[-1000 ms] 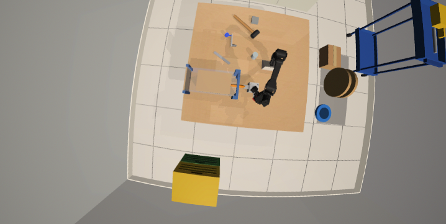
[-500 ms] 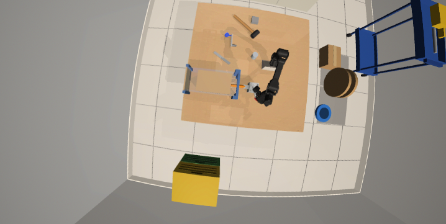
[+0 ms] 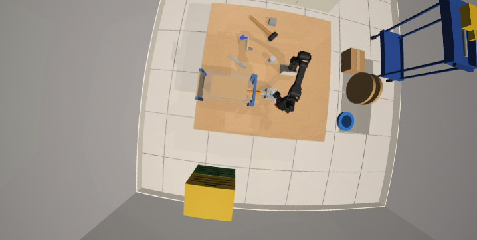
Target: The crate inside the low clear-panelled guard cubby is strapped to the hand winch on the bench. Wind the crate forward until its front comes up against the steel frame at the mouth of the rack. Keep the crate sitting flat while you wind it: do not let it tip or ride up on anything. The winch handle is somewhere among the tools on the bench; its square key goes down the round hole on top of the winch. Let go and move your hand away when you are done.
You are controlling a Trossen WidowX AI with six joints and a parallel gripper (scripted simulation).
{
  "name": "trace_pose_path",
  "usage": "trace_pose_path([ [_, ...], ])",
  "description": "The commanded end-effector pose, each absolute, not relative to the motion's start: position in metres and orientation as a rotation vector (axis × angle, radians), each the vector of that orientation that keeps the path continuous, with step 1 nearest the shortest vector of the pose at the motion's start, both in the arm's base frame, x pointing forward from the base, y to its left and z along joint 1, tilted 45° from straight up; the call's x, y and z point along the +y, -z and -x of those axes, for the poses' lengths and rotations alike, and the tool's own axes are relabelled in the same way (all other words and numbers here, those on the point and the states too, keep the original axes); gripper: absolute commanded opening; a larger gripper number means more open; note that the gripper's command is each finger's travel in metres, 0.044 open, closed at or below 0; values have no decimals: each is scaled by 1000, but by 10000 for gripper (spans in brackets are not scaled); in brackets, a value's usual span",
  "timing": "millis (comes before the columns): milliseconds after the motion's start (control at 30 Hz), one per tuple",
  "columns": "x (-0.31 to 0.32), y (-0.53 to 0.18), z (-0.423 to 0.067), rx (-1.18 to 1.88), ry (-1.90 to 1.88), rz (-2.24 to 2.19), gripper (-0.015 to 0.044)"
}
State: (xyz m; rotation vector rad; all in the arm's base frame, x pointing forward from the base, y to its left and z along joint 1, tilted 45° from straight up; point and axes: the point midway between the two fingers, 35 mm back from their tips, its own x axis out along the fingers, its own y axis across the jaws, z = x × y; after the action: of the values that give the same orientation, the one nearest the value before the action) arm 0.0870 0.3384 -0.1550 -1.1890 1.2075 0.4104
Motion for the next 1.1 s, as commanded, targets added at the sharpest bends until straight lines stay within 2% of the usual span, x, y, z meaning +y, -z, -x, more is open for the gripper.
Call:
trace_pose_path([
  [0,329,154,-77,1228,-410,1211,0],
  [1067,308,139,-55,1230,-410,1213,0],
])
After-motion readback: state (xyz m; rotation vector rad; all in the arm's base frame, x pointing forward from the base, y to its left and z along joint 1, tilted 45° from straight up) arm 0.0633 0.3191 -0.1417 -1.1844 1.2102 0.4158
